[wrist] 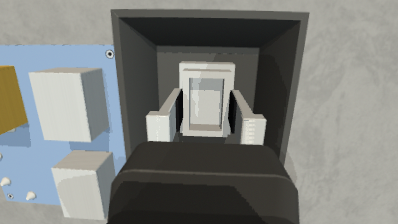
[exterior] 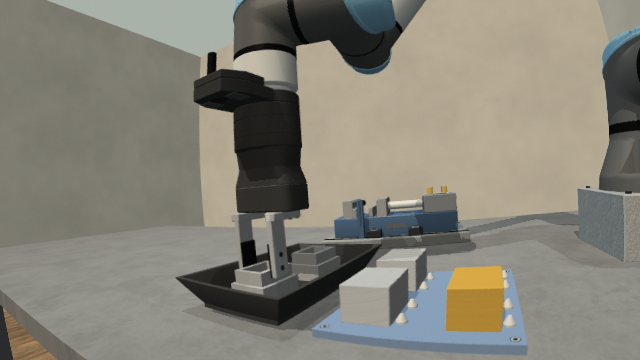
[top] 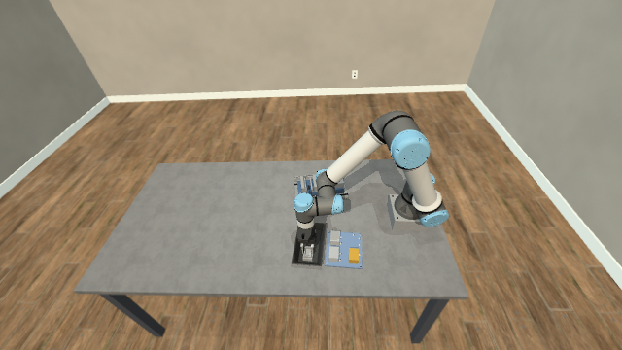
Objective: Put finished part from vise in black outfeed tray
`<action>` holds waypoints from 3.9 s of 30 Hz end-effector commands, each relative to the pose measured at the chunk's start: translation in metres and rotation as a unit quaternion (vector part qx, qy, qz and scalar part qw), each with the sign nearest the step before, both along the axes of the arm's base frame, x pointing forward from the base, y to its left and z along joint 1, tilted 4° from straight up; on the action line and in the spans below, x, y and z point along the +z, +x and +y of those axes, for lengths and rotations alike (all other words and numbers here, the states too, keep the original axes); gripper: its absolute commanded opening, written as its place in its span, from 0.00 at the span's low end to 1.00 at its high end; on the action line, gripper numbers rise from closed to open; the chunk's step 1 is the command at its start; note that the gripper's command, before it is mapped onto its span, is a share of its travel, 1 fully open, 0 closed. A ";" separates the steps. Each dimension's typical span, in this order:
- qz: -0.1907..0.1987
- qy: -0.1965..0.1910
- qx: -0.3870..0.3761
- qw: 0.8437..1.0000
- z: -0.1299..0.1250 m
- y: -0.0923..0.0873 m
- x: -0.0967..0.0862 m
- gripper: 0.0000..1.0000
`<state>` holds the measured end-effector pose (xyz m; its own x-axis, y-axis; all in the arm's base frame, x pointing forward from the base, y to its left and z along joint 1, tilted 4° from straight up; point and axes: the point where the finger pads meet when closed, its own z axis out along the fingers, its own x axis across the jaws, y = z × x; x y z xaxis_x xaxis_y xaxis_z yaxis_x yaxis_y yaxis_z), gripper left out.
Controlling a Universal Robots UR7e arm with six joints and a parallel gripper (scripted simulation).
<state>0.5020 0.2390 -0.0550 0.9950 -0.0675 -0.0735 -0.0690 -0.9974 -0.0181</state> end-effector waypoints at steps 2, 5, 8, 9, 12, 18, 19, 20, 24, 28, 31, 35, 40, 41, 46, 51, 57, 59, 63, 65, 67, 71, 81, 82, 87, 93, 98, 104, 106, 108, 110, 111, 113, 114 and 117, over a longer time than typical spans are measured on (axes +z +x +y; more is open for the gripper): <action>-0.001 0.000 0.000 1.000 0.000 0.001 0.001 0.00; -0.001 0.000 0.000 1.000 0.000 0.001 0.001 0.00; -0.001 0.000 0.000 1.000 0.000 0.001 0.001 0.00; -0.001 0.000 0.000 1.000 0.000 0.001 0.001 0.00; -0.001 0.000 0.000 1.000 0.000 0.001 0.001 0.00; -0.001 0.000 0.000 1.000 0.000 0.001 0.001 0.00; -0.001 0.000 0.000 1.000 0.000 0.001 0.001 0.00; -0.001 0.000 0.000 1.000 0.000 0.001 0.001 0.00; -0.001 0.000 0.000 1.000 0.000 0.001 0.001 0.00; -0.001 0.000 0.000 1.000 0.000 0.001 0.001 1.00; -0.001 0.000 0.000 1.000 0.000 0.001 0.001 1.00; -0.001 0.000 0.000 1.000 0.000 0.001 0.001 1.00; -0.001 0.000 0.000 1.000 0.000 0.001 0.001 1.00; -0.001 0.000 0.000 1.000 0.000 0.001 0.001 1.00; -0.001 0.000 0.000 1.000 0.000 0.001 0.001 1.00; -0.001 0.000 0.000 1.000 0.000 0.001 0.001 1.00; -0.001 0.000 0.000 1.000 0.000 0.001 0.001 1.00; -0.001 0.000 0.000 1.000 0.000 0.001 0.001 1.00; -0.001 0.000 0.000 1.000 0.000 0.001 0.001 1.00; -0.001 0.000 0.000 1.000 0.000 0.001 0.001 1.00; -0.001 0.000 0.000 1.000 0.000 0.001 0.002 1.00; -0.001 0.000 0.000 1.000 0.000 0.001 0.008 1.00; -0.001 0.000 0.000 1.000 -0.001 0.004 0.049 1.00; -0.001 0.000 0.000 1.000 -0.001 0.004 0.049 1.00; -0.001 0.000 0.000 1.000 -0.002 0.006 0.073 1.00; -0.001 0.000 0.000 1.000 -0.002 0.008 0.107 1.00; -0.001 0.000 0.000 1.000 -0.003 0.010 0.127 1.00; -0.001 0.000 0.000 1.000 -0.003 0.010 0.137 1.00; -0.001 0.000 0.000 1.000 -0.003 0.010 0.140 1.00; -0.001 0.000 0.000 1.000 -0.003 0.010 0.141 1.00; -0.001 0.000 0.000 1.000 -0.003 0.011 0.142 1.00; -0.001 0.000 0.000 1.000 -0.003 0.011 0.142 1.00; -0.001 0.000 0.000 1.000 -0.003 0.011 0.142 0.00; -0.001 0.000 0.000 1.000 -0.003 0.011 0.142 0.00; -0.001 0.000 0.000 1.000 -0.003 0.011 0.142 0.00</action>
<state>0.5120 0.2358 0.0853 0.9950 -0.0676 -0.0733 -0.0691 -0.9974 -0.0182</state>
